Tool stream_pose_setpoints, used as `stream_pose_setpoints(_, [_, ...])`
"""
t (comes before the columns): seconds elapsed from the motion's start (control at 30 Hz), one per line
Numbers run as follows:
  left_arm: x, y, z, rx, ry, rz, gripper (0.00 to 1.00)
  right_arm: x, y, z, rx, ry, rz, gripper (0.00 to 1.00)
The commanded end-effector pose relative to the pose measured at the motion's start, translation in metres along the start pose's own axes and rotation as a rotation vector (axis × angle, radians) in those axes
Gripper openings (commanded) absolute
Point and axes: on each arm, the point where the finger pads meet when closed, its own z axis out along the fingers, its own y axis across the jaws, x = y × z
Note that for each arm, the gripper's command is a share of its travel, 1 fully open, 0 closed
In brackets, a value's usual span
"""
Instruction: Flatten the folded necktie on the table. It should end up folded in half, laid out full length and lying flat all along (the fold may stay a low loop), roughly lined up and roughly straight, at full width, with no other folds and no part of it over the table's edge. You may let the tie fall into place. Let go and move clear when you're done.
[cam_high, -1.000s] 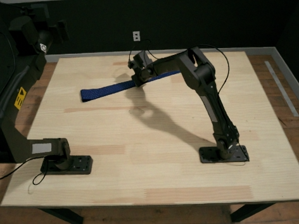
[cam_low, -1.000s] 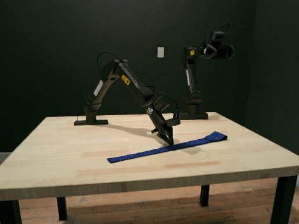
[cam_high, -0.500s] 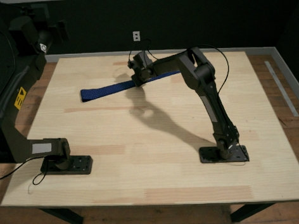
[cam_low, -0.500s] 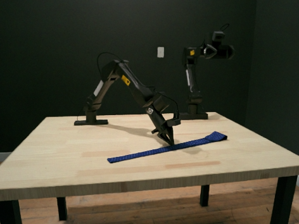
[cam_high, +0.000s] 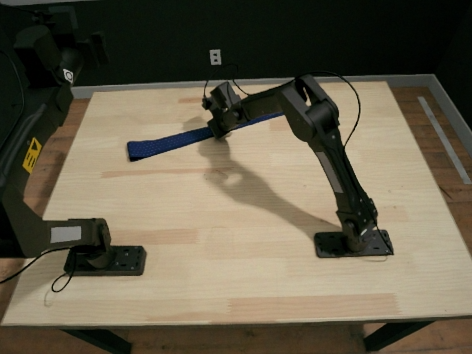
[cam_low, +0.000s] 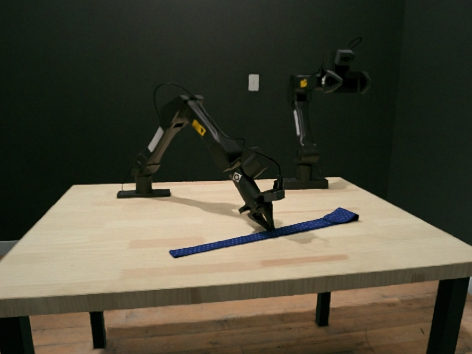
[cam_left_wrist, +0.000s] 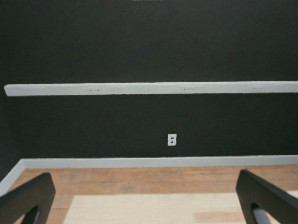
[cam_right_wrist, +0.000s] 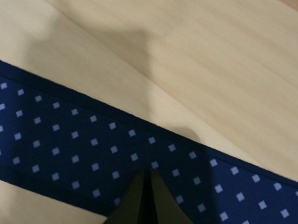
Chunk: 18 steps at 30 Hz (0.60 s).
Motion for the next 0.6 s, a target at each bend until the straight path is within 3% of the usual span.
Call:
stream_pose_setpoints(0.0, [0.0,0.0,0.0,0.0,0.0,0.0,1.0,0.0044,-0.0002,0.0019,-0.005,0.008,-0.002,0.04])
stream_pose_setpoints(0.57, [0.0011,-0.0001,-0.0001,0.001,0.002,0.005,0.98,0.0044,-0.0002,0.0019,-0.005,0.008,-0.002,0.04])
